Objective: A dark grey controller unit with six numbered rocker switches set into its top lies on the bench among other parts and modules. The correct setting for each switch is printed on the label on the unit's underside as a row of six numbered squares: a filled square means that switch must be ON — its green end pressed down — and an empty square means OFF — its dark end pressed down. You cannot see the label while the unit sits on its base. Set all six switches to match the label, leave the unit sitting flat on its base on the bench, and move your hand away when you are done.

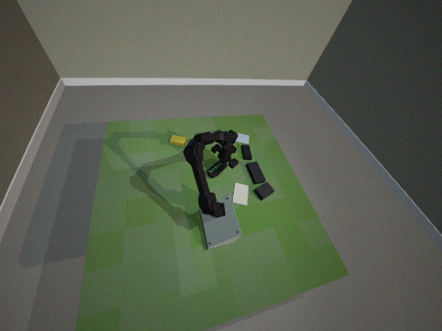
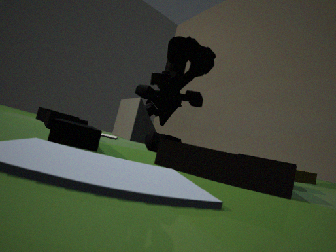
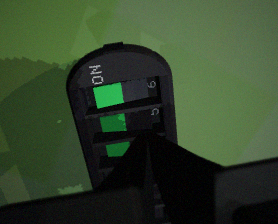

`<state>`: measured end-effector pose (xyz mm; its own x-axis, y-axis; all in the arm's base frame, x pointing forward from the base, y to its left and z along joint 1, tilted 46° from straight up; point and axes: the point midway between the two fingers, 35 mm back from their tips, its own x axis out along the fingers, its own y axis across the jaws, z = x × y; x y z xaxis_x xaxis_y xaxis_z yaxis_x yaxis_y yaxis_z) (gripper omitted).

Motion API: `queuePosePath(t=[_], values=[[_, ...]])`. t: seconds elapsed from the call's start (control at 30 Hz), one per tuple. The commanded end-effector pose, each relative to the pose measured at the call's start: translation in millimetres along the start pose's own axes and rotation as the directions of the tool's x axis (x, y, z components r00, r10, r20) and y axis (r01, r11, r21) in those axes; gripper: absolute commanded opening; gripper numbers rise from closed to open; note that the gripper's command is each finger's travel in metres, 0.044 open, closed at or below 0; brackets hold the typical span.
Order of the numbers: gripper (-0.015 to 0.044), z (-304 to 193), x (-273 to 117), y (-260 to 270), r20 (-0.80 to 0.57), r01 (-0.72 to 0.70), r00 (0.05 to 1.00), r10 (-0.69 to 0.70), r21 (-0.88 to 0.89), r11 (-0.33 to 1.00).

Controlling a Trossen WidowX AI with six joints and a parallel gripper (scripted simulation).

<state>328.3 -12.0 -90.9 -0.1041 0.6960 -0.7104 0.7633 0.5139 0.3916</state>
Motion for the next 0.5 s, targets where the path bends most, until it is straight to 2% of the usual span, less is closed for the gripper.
queuePosePath(t=[0.0,0.47], values=[[0.0,0.0,7.0,-0.7,-0.004,-0.003,1.0,0.003,0.007,1.0],[0.0,-0.2,26.6,-0.5,-0.004,-0.003,1.0,0.004,0.004,1.0]])
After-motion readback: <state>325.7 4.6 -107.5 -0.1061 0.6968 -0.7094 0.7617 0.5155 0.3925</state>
